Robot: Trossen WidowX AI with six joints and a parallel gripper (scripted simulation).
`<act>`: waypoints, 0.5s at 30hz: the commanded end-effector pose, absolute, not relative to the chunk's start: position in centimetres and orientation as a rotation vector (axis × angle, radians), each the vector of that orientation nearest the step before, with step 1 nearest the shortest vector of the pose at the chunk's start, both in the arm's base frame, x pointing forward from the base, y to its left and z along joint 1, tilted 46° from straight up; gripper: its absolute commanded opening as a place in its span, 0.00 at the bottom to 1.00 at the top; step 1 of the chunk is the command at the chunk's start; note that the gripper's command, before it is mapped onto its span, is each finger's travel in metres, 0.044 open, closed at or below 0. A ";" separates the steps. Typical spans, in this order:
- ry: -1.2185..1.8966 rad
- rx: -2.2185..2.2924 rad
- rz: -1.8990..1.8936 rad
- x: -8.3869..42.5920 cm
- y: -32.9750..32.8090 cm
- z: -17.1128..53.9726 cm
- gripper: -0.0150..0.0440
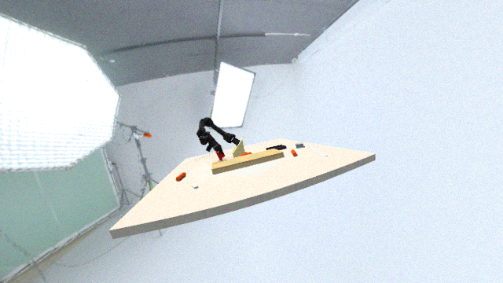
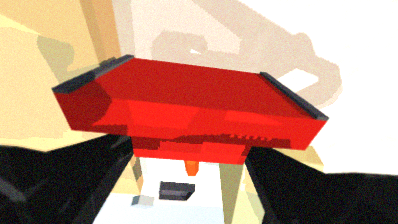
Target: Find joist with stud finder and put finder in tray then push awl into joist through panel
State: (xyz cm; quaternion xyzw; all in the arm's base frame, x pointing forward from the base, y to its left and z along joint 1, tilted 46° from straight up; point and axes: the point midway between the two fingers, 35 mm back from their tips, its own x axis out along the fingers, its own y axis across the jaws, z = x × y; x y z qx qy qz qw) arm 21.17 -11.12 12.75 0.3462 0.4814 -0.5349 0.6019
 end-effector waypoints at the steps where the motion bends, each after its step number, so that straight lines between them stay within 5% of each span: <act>1: 1.152 0.820 -1.225 21.2 -11.1 12.7 0.25; 15: 1.223 0.882 -1.197 21.3 -11.3 12.8 0.25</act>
